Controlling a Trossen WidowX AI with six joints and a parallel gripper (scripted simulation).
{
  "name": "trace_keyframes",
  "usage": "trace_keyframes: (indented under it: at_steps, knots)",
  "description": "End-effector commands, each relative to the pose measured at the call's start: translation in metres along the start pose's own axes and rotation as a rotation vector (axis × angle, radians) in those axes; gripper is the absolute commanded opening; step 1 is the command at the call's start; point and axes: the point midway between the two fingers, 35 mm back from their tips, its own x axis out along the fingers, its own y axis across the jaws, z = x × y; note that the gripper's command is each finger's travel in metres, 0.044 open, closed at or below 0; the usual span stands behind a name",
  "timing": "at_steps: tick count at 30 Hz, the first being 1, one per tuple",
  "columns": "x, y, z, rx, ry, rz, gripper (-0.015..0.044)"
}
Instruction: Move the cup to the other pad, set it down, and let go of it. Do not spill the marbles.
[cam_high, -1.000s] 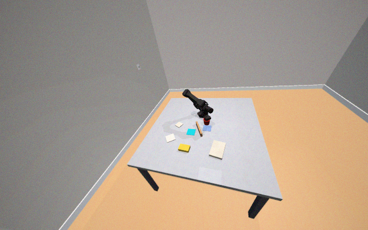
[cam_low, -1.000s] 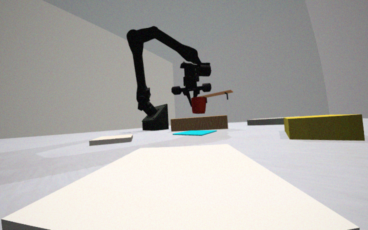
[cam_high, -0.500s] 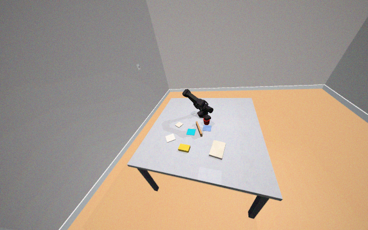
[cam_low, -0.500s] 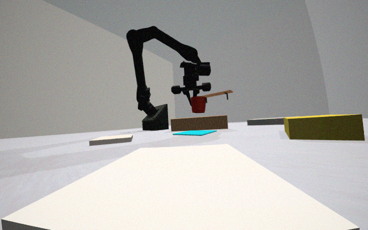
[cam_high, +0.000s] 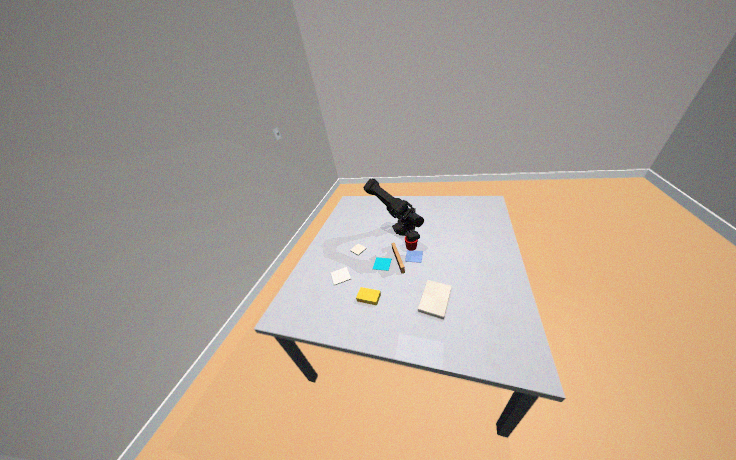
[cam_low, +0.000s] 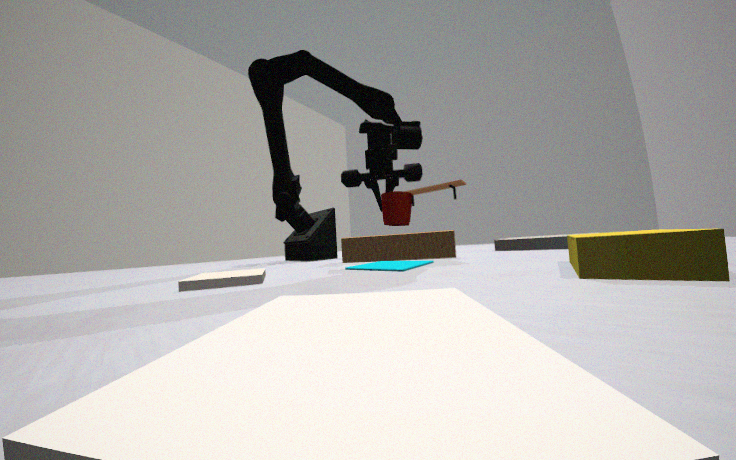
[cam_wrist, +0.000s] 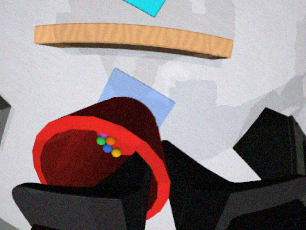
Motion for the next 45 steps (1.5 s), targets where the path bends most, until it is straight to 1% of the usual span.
trace_keyframes:
  at_steps: [1,45]
  knots:
    - [-0.001,-0.001,0.01,-0.001,-0.002,0.002,0.0]
    - [-0.002,-0.012,0.127,0.003,-0.007,0.001,0.0]
